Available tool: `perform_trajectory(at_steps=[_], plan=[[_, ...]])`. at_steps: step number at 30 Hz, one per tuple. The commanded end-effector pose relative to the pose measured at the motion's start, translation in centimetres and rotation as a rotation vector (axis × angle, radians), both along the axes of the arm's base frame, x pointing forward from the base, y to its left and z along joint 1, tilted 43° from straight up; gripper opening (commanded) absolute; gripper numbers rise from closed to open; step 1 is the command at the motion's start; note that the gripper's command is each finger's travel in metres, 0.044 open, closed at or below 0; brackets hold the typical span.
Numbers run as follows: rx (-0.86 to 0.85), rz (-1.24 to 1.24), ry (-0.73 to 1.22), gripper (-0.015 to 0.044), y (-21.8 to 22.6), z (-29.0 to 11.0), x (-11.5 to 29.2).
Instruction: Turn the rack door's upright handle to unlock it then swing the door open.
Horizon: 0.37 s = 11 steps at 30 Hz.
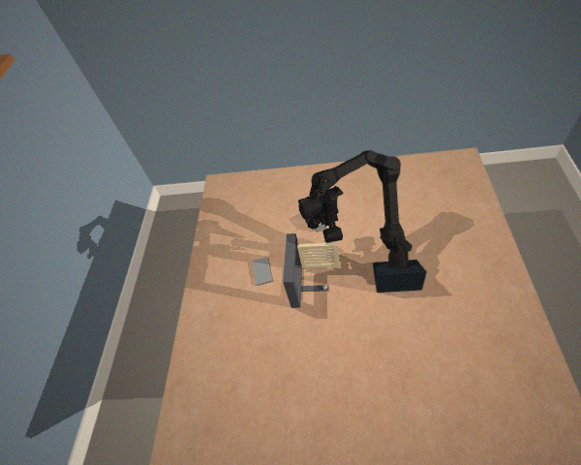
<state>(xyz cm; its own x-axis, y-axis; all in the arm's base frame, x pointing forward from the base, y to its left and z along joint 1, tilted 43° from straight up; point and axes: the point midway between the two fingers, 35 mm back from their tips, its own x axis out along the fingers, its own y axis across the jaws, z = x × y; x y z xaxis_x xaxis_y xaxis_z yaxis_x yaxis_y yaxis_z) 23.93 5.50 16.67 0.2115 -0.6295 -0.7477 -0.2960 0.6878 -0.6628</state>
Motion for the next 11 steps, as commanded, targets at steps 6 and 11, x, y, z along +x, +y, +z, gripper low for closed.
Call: perform_trajectory(at_steps=[6,11], plan=[[0.035,0.048,-0.019,0.0300,1.2,1.5,-0.4],[0.049,0.074,-0.028,0.0300,1.8,2.2,-0.7]])
